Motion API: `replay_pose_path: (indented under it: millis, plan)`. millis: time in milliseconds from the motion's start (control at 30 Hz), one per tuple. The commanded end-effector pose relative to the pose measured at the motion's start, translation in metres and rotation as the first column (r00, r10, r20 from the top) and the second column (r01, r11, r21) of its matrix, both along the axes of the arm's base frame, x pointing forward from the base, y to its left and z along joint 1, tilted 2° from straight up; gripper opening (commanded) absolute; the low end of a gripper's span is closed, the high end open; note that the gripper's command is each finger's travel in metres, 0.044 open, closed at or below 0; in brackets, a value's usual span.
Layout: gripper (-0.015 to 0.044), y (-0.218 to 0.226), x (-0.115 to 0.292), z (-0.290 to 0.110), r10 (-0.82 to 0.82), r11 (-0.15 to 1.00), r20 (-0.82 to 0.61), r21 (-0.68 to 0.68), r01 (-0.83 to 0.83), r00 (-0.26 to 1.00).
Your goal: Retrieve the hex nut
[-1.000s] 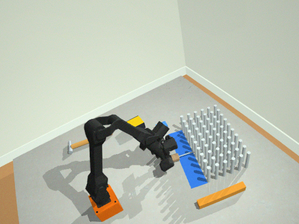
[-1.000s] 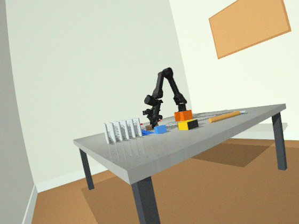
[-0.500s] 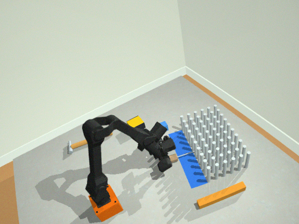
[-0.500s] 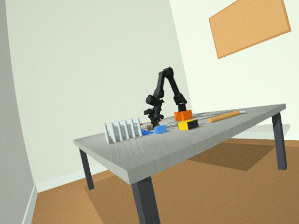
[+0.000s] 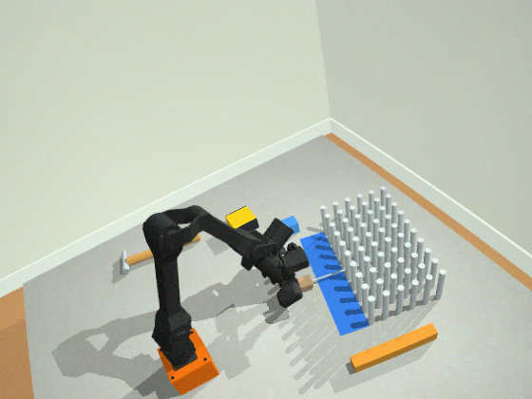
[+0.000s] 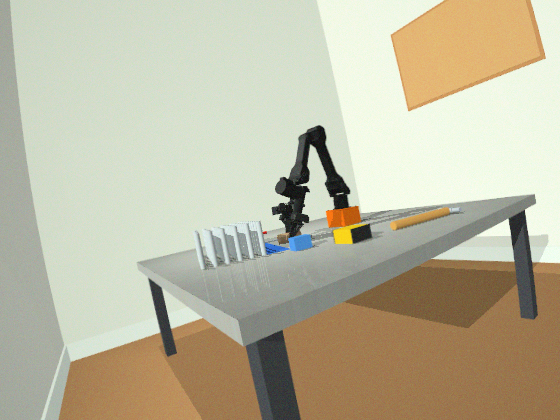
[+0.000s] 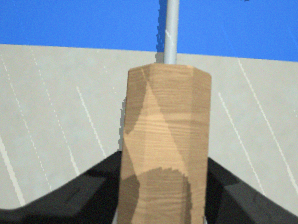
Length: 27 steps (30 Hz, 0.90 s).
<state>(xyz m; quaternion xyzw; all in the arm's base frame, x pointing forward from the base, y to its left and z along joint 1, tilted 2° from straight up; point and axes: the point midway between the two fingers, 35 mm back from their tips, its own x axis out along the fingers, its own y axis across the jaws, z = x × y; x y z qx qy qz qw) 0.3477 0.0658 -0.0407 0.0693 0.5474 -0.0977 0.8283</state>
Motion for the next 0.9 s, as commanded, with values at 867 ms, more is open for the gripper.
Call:
replay_pose_path:
  millis: [867]
  plan:
    - [0.0000, 0.005, -0.021, 0.001, -0.003, 1.000, -0.002, 0.000, 0.003, 1.000]
